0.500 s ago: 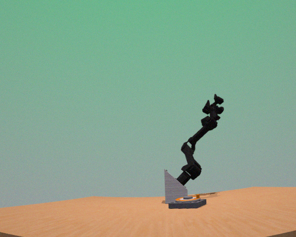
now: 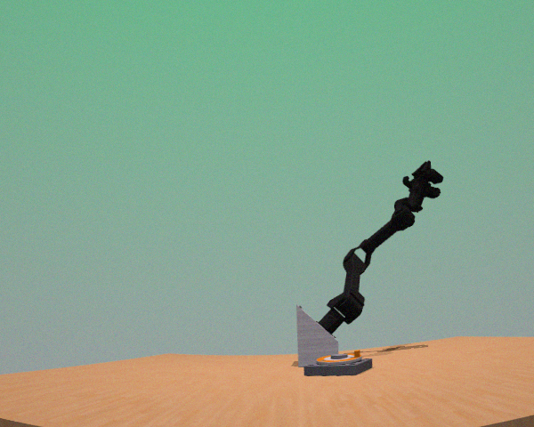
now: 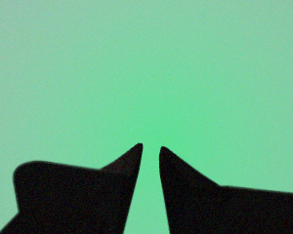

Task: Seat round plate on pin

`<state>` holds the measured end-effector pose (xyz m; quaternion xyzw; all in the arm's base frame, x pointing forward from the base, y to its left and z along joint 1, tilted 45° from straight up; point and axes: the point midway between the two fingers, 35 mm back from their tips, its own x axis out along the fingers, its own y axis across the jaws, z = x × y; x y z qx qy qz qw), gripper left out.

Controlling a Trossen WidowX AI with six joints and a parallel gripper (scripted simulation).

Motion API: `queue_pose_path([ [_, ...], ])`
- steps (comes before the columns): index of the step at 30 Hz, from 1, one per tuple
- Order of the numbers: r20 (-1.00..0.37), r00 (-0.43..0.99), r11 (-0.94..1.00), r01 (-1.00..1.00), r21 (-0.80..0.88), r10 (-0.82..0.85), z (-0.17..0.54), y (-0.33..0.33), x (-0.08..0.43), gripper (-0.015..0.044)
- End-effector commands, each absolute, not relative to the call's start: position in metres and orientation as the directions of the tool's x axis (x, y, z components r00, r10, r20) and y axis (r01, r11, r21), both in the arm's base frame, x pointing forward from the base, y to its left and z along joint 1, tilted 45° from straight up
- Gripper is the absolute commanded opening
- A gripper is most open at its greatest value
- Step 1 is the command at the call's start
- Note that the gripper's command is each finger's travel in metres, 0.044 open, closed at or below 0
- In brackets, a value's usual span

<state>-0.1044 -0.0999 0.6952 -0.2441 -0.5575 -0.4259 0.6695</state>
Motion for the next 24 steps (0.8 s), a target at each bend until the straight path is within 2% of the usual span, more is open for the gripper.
queue_pose_path([
  [1, 0.973, 0.153, 0.554, 0.832, -0.032, -0.173, 0.705, -0.057, -0.042, 0.0000],
  [11, 0.859, 0.508, 0.600, 0.668, -0.440, 0.064, 0.679, 0.026, 0.117, 0.0000],
  [17, 0.642, 0.729, 0.610, 0.404, -0.682, 0.235, 0.622, 0.074, 0.224, 0.0000],
  [18, 0.628, 0.741, 0.608, 0.389, -0.692, 0.240, 0.618, 0.075, 0.230, 0.0000],
  [24, 0.324, 0.900, 0.592, 0.095, -0.800, 0.293, 0.531, 0.086, 0.326, 0.0000],
])
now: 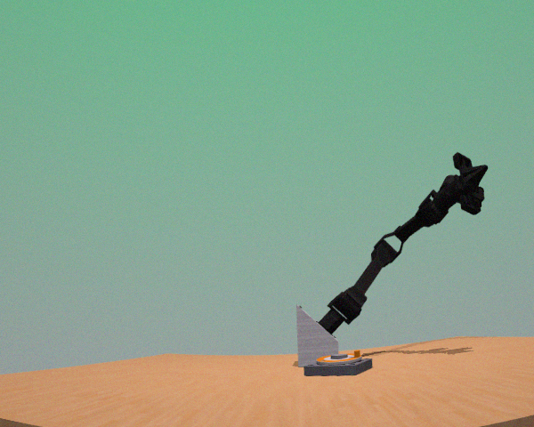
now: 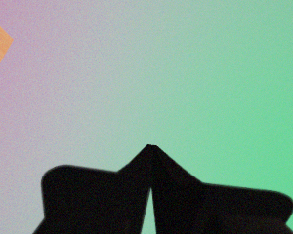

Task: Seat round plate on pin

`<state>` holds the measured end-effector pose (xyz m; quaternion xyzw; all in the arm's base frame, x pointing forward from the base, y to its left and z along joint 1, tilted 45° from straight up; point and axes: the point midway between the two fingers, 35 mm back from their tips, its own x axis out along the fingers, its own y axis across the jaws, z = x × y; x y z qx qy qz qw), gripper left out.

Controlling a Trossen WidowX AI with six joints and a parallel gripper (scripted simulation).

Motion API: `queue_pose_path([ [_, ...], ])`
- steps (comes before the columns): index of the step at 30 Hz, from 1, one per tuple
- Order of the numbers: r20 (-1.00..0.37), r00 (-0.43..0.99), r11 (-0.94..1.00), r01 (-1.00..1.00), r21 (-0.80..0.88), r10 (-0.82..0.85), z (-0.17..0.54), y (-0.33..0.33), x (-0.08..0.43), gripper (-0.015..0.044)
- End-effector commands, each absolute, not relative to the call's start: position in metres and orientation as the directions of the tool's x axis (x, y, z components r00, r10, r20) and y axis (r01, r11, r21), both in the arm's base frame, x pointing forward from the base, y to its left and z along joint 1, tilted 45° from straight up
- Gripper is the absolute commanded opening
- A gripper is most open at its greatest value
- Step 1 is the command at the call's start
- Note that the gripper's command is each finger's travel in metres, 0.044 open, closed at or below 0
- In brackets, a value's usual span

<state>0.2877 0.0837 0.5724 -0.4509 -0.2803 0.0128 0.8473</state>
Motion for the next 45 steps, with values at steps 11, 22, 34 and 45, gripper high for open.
queue_pose_path([
  [11, -0.269, 0.883, 0.623, -0.464, -0.630, 0.385, 0.355, 0.087, 0.416, 0.0000],
  [22, -0.777, 0.353, 0.741, -0.639, 0.207, 0.521, 0.136, 0.062, 0.397, 0.0000],
  [34, -0.706, -0.062, 0.695, -0.136, 0.706, 0.705, 0.058, 0.057, 0.328, 0.0000],
  [45, -0.706, -0.061, 0.695, -0.136, 0.706, 0.706, 0.036, 0.084, 0.324, 0.0000],
])
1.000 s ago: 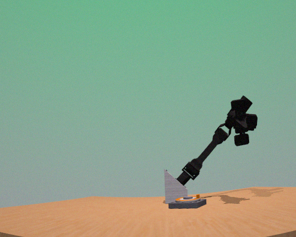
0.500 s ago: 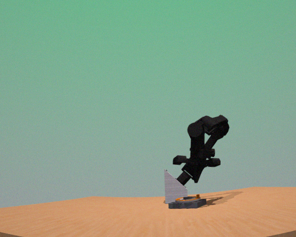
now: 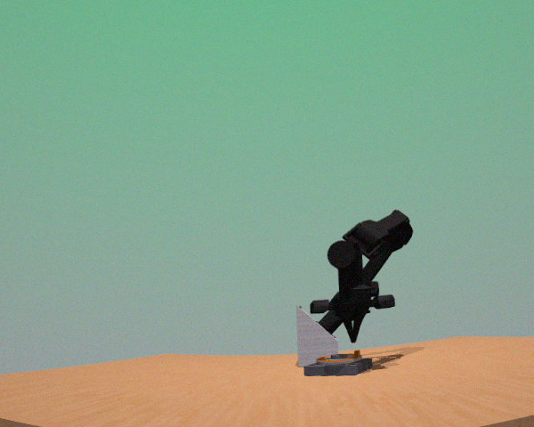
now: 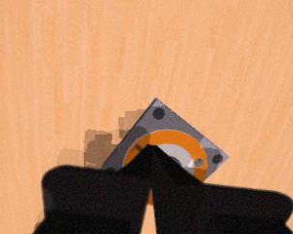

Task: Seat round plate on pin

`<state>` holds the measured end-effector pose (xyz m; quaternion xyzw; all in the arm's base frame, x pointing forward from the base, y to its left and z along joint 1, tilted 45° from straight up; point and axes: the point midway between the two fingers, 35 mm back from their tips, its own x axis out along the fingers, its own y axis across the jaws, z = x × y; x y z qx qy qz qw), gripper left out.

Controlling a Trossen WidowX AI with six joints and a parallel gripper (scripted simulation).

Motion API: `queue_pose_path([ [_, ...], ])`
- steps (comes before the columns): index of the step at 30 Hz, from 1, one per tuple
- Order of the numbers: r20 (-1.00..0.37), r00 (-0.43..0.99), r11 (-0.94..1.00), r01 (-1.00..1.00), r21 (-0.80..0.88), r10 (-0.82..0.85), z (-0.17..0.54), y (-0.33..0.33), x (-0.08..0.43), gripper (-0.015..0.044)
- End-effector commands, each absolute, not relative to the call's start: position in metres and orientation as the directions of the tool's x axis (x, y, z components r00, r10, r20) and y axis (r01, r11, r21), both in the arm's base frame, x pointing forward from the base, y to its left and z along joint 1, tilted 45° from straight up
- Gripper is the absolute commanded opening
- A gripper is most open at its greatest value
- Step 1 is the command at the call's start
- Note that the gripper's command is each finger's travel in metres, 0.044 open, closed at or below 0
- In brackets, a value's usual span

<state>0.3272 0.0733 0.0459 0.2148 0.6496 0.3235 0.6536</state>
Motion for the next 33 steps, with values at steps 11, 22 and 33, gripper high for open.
queue_pose_path([
  [11, -0.705, -0.062, 0.693, -0.136, 0.708, 0.707, 0.030, 0.096, 0.318, 0.0000],
  [22, -0.704, -0.062, 0.693, -0.136, 0.708, 0.707, 0.036, 0.102, 0.305, 0.0000],
  [33, -0.704, -0.063, 0.693, -0.135, 0.708, 0.707, 0.039, 0.105, 0.291, 0.0000],
])
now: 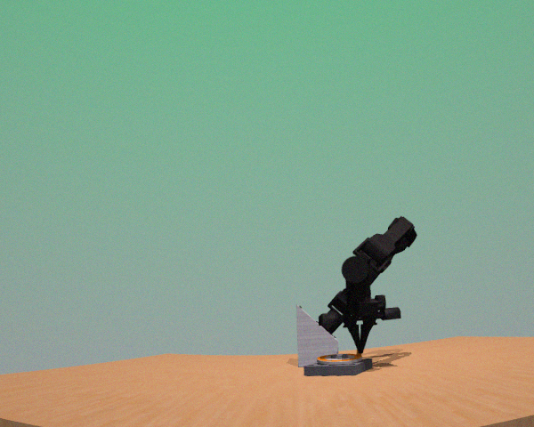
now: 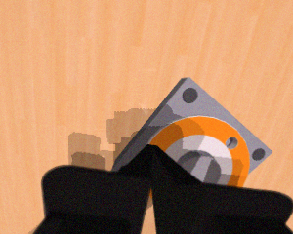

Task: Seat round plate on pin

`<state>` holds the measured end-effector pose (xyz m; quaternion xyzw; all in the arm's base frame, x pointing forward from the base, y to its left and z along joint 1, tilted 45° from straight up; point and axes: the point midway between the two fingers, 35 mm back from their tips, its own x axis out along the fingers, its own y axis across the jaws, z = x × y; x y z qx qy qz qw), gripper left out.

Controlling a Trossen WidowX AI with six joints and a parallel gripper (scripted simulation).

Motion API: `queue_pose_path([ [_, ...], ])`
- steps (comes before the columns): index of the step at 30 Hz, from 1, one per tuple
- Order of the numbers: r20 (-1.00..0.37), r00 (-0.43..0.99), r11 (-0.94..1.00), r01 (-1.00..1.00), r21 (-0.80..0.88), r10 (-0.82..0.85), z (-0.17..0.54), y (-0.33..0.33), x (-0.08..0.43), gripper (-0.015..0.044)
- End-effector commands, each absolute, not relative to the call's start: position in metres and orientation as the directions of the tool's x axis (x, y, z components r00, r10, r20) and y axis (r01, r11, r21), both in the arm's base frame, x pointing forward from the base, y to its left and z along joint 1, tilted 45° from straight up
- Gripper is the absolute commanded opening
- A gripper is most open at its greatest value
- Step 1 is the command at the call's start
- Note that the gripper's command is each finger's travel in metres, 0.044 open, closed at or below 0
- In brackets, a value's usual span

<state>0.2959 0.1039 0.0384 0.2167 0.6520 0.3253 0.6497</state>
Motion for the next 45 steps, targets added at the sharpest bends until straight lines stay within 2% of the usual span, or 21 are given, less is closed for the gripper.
queue_pose_path([
  [1, -0.704, -0.063, 0.693, -0.135, 0.708, 0.707, 0.039, 0.105, 0.290, 0.0000],
  [45, -0.705, -0.065, 0.694, -0.133, 0.708, 0.706, 0.030, 0.085, 0.243, 0.0000],
])
